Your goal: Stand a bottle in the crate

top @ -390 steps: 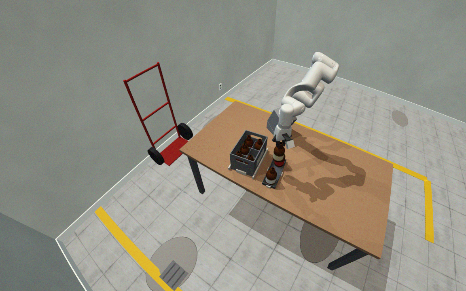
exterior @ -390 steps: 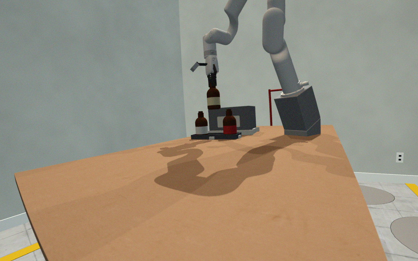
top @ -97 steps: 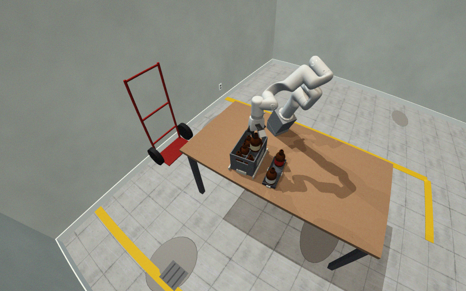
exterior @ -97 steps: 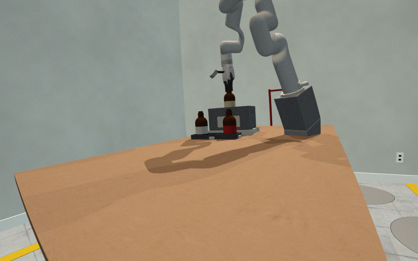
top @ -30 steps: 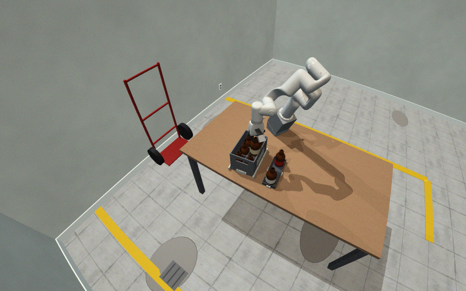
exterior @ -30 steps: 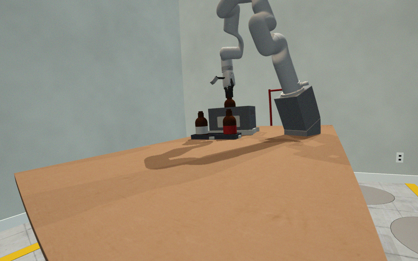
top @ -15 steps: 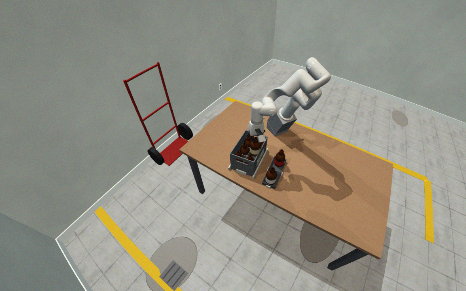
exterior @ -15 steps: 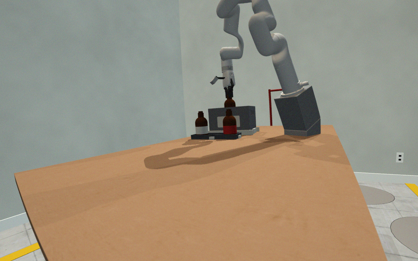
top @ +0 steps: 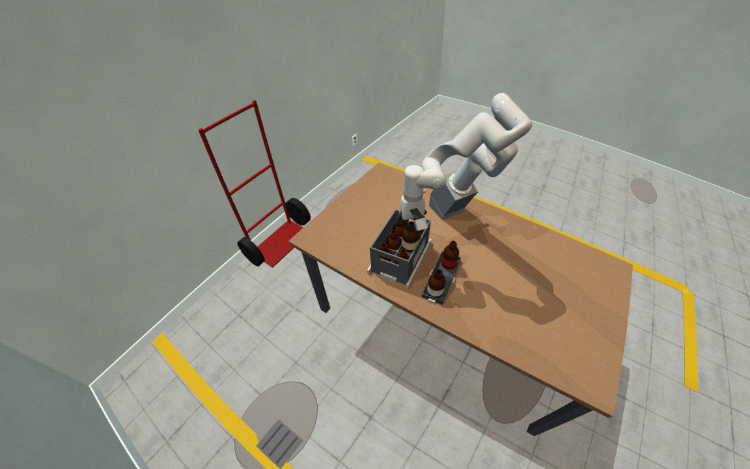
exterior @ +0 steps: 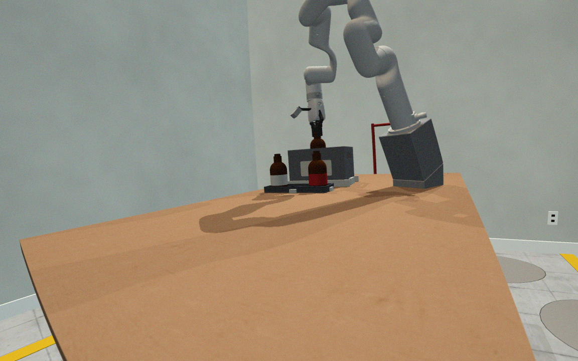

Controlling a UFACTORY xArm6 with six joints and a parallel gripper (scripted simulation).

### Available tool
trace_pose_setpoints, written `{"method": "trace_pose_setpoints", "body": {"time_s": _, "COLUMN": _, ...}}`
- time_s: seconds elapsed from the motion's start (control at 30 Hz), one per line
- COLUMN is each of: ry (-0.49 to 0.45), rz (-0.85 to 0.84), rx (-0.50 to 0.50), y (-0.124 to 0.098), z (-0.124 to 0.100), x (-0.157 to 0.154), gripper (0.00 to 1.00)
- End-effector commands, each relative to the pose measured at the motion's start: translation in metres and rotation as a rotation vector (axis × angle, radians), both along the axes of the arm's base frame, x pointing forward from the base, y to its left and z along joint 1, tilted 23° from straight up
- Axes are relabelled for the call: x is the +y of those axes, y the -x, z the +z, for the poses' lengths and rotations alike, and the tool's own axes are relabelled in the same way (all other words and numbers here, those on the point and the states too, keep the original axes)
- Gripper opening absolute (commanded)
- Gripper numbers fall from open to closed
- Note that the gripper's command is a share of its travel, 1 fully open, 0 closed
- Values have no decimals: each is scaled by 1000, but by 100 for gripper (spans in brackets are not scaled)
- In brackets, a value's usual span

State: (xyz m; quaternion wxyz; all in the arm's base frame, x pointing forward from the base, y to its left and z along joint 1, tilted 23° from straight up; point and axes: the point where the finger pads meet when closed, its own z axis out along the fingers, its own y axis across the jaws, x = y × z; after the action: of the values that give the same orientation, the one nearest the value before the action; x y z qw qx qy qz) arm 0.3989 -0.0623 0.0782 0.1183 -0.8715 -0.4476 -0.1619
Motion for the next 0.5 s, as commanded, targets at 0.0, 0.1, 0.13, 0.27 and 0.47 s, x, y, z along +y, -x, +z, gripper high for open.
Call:
{"method": "trace_pose_setpoints", "body": {"time_s": 0.0, "ry": 1, "rz": -1, "rx": -3, "y": -2, "z": -3, "x": 1, "gripper": 0}}
{"method": "trace_pose_setpoints", "body": {"time_s": 0.1, "ry": 1, "rz": -1, "rx": -3, "y": -3, "z": -6, "x": 2, "gripper": 0}}
{"method": "trace_pose_setpoints", "body": {"time_s": 0.13, "ry": 1, "rz": -1, "rx": -3, "y": -3, "z": -7, "x": 2, "gripper": 0}}
{"method": "trace_pose_setpoints", "body": {"time_s": 0.27, "ry": 1, "rz": -1, "rx": -3, "y": -4, "z": -11, "x": 4, "gripper": 0}}
{"method": "trace_pose_setpoints", "body": {"time_s": 0.47, "ry": 1, "rz": -1, "rx": -3, "y": -5, "z": -16, "x": 6, "gripper": 0}}
